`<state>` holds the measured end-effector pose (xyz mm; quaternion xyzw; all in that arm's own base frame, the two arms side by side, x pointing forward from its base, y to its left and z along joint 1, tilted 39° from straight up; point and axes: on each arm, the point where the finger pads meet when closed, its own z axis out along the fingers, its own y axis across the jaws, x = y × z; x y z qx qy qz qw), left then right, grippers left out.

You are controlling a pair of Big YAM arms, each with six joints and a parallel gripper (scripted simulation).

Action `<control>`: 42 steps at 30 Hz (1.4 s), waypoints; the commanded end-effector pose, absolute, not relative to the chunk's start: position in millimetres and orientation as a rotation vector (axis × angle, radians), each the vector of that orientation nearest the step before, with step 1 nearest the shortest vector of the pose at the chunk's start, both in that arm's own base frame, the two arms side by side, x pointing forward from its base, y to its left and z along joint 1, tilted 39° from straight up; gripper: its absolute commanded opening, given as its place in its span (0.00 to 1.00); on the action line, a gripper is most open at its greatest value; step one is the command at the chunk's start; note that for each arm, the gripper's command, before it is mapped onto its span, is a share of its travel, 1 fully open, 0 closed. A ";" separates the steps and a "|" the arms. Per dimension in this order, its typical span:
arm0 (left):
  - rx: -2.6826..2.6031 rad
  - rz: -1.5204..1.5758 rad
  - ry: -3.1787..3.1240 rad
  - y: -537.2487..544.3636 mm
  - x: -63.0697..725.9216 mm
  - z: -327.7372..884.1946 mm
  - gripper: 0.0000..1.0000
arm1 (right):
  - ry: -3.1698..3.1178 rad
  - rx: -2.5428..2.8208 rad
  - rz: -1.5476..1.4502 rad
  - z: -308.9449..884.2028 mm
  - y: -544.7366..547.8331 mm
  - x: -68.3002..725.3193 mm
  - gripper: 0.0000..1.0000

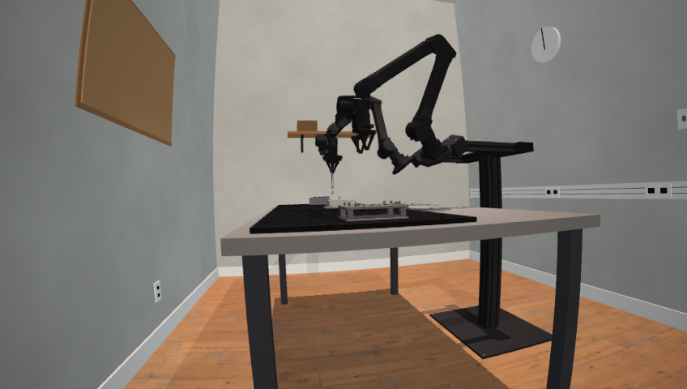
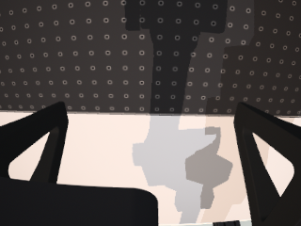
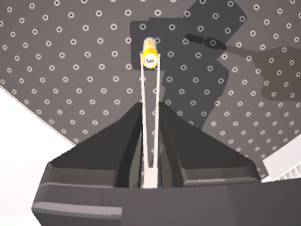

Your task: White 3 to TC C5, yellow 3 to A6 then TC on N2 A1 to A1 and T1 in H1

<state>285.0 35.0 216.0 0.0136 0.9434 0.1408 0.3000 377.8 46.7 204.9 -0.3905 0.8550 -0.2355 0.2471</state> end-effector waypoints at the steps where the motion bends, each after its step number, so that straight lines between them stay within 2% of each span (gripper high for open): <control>1: 0.050 0.371 2.478 33.8 290.1 229.0 1.00 | 2.302 -1.028 -0.632 219.0 60.2 393.1 0.09; 42: 0.050 0.371 2.478 33.8 290.1 229.0 1.00 | 2.335 -1.053 -0.632 195.2 119.4 391.1 0.09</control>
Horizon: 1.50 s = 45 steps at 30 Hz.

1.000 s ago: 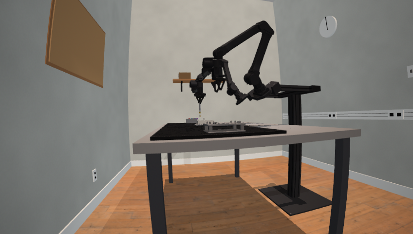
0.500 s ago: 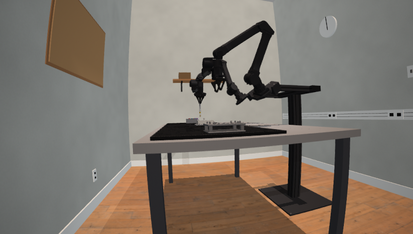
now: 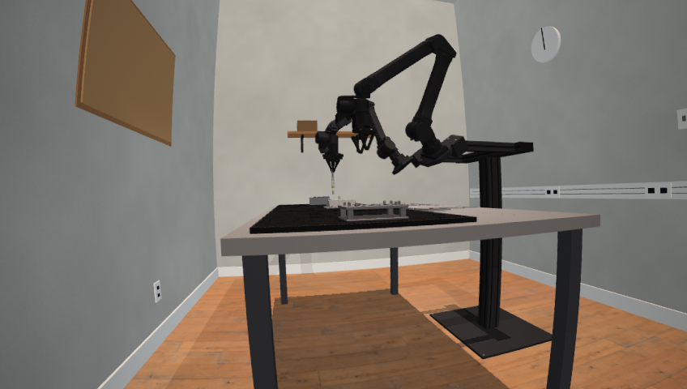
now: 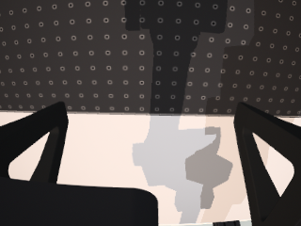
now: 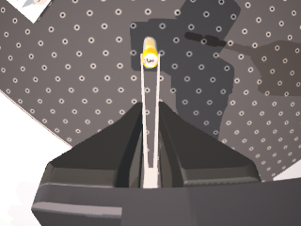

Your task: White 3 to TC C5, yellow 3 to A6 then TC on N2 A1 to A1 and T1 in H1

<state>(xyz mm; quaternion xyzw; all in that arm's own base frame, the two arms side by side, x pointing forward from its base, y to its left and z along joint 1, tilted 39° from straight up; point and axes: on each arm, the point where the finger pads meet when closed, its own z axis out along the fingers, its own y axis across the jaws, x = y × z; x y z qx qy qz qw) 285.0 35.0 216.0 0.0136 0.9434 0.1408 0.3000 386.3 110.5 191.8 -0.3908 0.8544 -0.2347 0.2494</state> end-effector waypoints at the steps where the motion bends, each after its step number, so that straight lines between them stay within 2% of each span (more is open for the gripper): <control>1: 0.050 0.371 2.478 33.8 290.1 229.0 1.00 | 2.335 -1.053 -0.632 195.2 119.4 391.1 0.09; 45: 0.050 0.371 2.478 33.8 290.1 229.0 1.00 | 2.334 -1.050 -0.630 181.8 185.6 397.7 0.09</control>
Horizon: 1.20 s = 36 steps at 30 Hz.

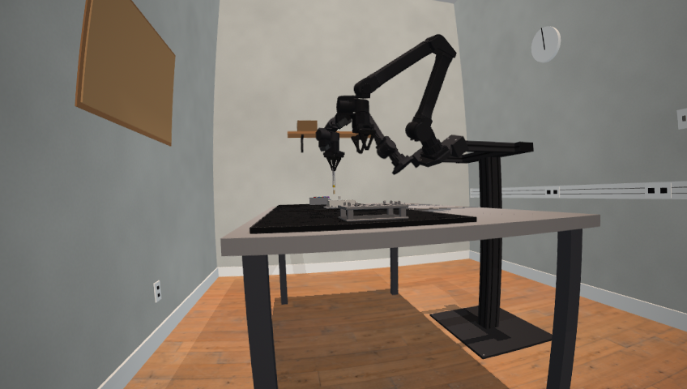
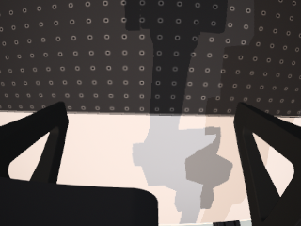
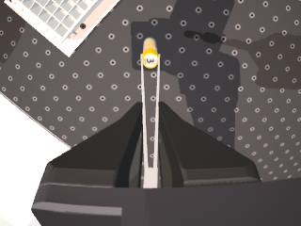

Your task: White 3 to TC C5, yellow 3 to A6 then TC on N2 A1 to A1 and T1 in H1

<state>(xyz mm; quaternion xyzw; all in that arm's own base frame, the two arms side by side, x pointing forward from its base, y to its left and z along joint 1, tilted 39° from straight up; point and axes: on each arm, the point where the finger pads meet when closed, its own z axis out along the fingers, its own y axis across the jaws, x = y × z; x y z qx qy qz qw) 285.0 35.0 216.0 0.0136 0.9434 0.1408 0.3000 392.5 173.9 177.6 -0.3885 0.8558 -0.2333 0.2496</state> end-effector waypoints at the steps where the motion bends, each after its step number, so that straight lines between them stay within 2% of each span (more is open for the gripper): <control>1: 0.050 0.371 2.478 33.8 290.1 229.0 1.00 | 2.333 -1.042 -0.629 184.0 187.1 400.0 0.09; 36: 0.050 0.371 2.478 33.8 290.1 229.0 1.00 | 2.340 -1.032 -0.633 170.6 234.8 405.9 0.09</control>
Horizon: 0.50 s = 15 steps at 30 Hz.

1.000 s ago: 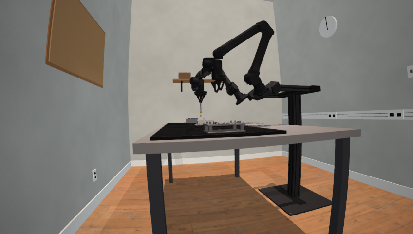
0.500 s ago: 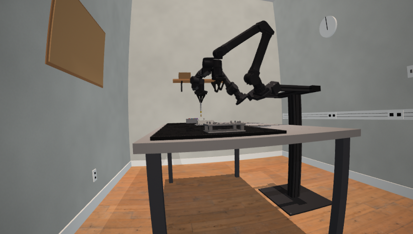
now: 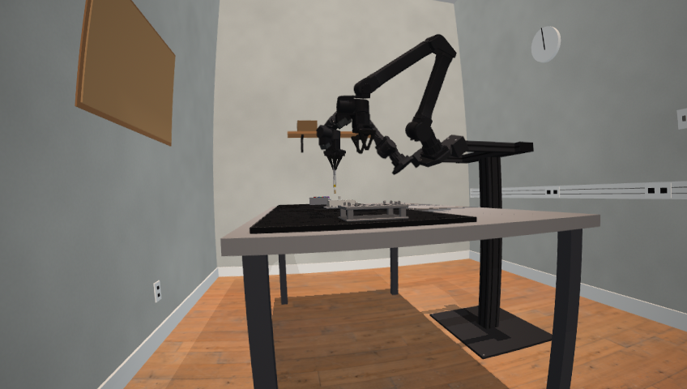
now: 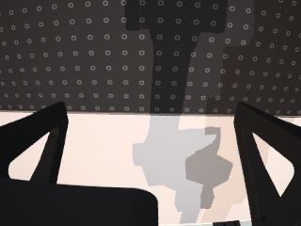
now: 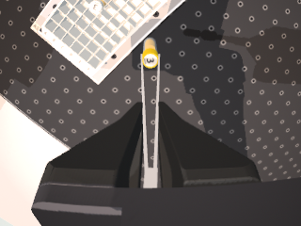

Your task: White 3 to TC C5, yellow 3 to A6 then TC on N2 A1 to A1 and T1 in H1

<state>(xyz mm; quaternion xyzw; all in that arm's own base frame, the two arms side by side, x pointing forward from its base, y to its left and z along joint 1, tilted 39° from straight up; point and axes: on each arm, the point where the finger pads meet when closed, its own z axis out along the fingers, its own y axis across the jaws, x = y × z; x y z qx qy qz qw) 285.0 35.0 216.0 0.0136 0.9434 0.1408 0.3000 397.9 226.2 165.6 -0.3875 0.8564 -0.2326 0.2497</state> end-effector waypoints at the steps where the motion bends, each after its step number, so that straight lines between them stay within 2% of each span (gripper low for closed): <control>1: 0.050 0.371 2.478 33.8 290.1 229.0 1.00 | 2.338 -1.037 -0.631 170.2 238.4 405.0 0.09; 15: 0.050 0.371 2.478 33.8 290.1 229.0 1.00 | 2.335 -1.041 -0.629 165.0 259.6 405.6 0.09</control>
